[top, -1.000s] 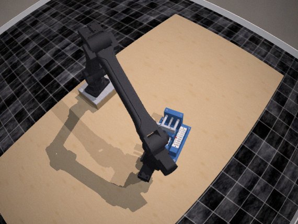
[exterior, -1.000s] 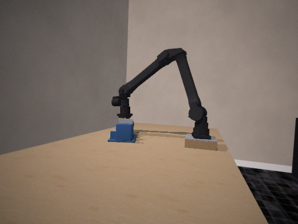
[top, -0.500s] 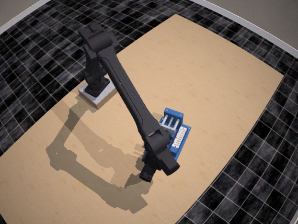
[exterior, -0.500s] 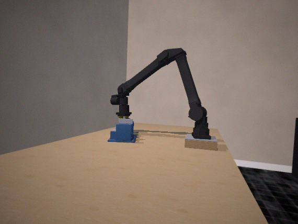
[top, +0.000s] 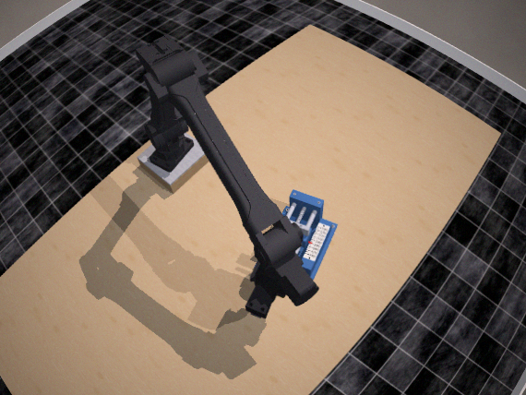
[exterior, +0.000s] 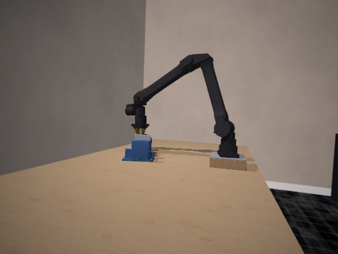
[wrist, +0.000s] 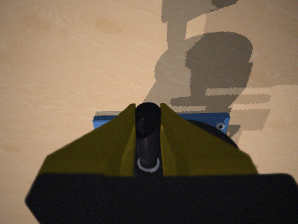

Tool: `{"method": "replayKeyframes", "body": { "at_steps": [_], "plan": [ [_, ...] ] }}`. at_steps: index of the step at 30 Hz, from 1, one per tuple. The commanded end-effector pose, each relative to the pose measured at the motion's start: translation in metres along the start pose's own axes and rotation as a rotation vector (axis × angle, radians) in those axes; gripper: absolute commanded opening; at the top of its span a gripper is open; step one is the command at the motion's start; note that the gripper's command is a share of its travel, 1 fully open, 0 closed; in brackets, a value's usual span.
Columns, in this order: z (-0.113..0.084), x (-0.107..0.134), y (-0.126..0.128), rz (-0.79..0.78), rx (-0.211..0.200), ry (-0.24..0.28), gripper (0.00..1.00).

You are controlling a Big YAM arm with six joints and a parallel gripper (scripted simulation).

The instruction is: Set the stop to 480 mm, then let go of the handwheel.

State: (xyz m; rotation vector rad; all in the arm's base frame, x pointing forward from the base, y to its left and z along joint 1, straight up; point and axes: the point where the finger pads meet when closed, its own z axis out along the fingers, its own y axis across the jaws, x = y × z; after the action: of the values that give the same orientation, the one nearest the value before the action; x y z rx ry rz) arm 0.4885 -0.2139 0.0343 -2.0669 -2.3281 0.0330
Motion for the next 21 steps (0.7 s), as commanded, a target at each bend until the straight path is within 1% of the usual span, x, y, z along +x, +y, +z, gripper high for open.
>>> {"method": "replayKeyframes", "body": {
  "at_steps": [1,6,11,13,14,15,16,17,19,20,21],
  "plan": [
    [-0.059,-0.005,0.037,-0.004,-0.112,-0.049,0.06],
    [-0.065,-0.005,0.031,-0.011,-0.111,-0.050,0.06],
    [-0.074,-0.013,0.013,-0.009,-0.107,-0.050,0.06],
    [-0.063,-0.003,0.002,-0.012,-0.079,-0.033,0.06],
    [-0.068,-0.004,0.009,-0.014,-0.099,-0.045,0.06],
    [-0.071,-0.005,0.013,-0.015,-0.109,-0.051,0.06],
    [-0.071,-0.005,0.013,-0.014,-0.110,-0.051,0.06],
    [-0.066,-0.004,0.009,-0.014,-0.101,-0.046,0.06],
    [-0.066,-0.004,0.009,-0.014,-0.101,-0.046,0.06],
    [-0.058,-0.002,0.000,-0.013,-0.085,-0.037,0.06],
    [-0.056,-0.004,-0.005,-0.012,-0.079,-0.034,0.06]
  ]
}}
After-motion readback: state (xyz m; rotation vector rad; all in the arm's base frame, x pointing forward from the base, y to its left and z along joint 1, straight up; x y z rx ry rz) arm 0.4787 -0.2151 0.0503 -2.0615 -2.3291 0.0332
